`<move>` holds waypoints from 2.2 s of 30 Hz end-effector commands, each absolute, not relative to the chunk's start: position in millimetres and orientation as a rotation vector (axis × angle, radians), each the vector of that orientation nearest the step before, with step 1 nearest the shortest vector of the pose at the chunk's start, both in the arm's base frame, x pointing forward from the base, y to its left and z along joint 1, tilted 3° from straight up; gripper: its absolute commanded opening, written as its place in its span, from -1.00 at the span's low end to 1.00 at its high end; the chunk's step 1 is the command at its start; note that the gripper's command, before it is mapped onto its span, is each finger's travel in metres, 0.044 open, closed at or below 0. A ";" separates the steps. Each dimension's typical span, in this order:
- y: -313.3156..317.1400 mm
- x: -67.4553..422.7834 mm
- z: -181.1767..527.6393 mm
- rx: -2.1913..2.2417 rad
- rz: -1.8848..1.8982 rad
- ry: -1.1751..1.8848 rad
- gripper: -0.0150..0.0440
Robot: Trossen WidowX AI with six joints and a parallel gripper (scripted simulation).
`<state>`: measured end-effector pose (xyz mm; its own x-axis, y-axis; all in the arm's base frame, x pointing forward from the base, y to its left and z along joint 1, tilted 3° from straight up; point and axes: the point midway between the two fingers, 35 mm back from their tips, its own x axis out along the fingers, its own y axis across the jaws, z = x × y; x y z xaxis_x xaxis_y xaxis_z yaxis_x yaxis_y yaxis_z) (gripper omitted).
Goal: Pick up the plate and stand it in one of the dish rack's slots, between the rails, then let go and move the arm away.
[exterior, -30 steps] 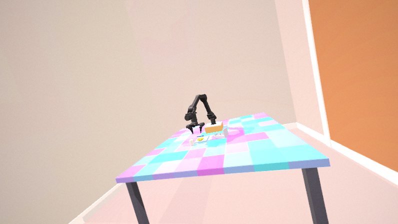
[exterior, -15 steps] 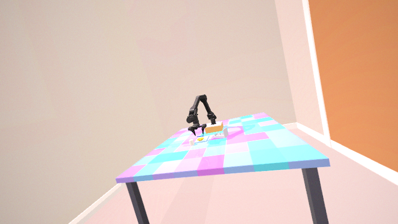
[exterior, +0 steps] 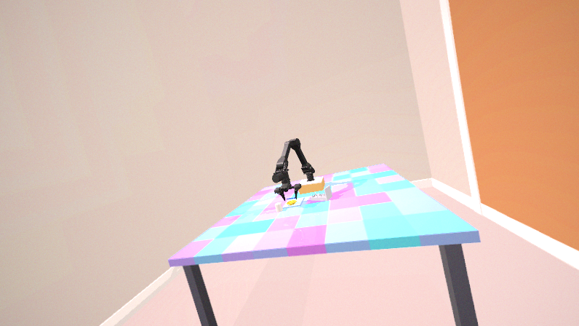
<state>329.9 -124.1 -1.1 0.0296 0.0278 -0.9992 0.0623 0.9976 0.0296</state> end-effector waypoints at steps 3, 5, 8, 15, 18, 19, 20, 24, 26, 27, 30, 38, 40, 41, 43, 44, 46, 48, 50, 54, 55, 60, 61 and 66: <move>-122.1 327.2 -14.3 0.083 -0.024 1.547 0.86; -122.0 327.1 -17.5 0.083 -0.024 1.547 0.86; -122.0 326.8 -22.3 0.083 -0.024 1.547 0.86; -121.8 326.3 -29.3 0.083 -0.024 1.547 0.86; -121.8 326.3 -29.3 0.083 -0.024 1.547 0.86; -121.8 326.3 -29.3 0.083 -0.024 1.547 0.86; -121.8 326.3 -29.3 0.083 -0.024 1.547 0.86; -121.8 326.3 -29.3 0.083 -0.024 1.547 0.81; -121.8 326.3 -29.3 0.083 -0.024 1.547 0.77; -121.8 326.3 -29.3 0.083 -0.024 1.547 0.74; -121.8 326.3 -29.3 0.083 -0.024 1.547 0.68; -123.9 329.7 -16.0 0.083 -0.024 1.546 0.16; -125.4 332.0 -5.1 0.082 -0.025 1.546 -0.01; -126.0 333.0 0.4 0.082 -0.025 1.546 -0.10; -127.3 334.6 11.5 0.082 -0.025 1.546 -0.28; -127.8 335.3 17.2 0.082 -0.025 1.546 -0.37; -129.0 336.2 28.7 0.082 -0.026 1.546 -0.49; -129.9 336.7 40.4 0.082 -0.027 1.545 -0.49; -130.7 336.7 52.1 0.082 -0.028 1.545 -0.49; -131.4 335.5 75.6 0.082 -0.027 1.545 -0.49; -131.7 335.7 80.0 0.082 -0.027 1.545 -0.49; -132.8 335.6 102.0 0.082 -0.027 1.545 -0.49; -133.0 335.3 106.4 0.082 -0.027 1.545 -0.49; -133.5 333.6 128.4 0.082 -0.026 1.546 -0.49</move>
